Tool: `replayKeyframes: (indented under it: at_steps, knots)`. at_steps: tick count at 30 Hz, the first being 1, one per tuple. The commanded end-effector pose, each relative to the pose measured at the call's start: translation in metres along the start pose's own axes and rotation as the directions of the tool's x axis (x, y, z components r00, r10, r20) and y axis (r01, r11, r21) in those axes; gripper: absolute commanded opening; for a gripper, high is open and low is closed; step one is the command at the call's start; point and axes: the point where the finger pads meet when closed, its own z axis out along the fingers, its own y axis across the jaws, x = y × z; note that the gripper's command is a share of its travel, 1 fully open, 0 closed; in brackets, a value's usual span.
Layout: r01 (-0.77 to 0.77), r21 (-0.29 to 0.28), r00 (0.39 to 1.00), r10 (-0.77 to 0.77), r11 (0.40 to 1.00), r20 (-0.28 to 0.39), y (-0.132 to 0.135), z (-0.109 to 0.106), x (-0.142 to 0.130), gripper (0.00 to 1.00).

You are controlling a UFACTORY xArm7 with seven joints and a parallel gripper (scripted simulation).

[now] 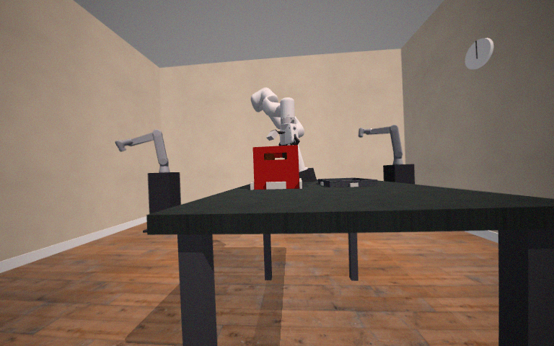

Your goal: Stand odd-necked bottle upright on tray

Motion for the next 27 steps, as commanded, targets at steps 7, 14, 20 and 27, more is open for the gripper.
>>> replayKeyframes:
  at_steps: [7,14,20,27]
  knots:
    - [0.000,0.003,1.000,0.000,1.000,-0.002,-0.001,-0.018,0.001,0.65]
    - [0.000,0.003,1.000,0.000,1.000,-0.002,-0.001,-0.033,0.001,0.65]
    - [0.000,0.003,1.000,0.000,1.000,-0.002,-0.001,-0.055,0.001,0.65]
    - [0.000,0.003,1.000,0.000,1.000,-0.002,-0.001,-0.070,0.001,0.65]
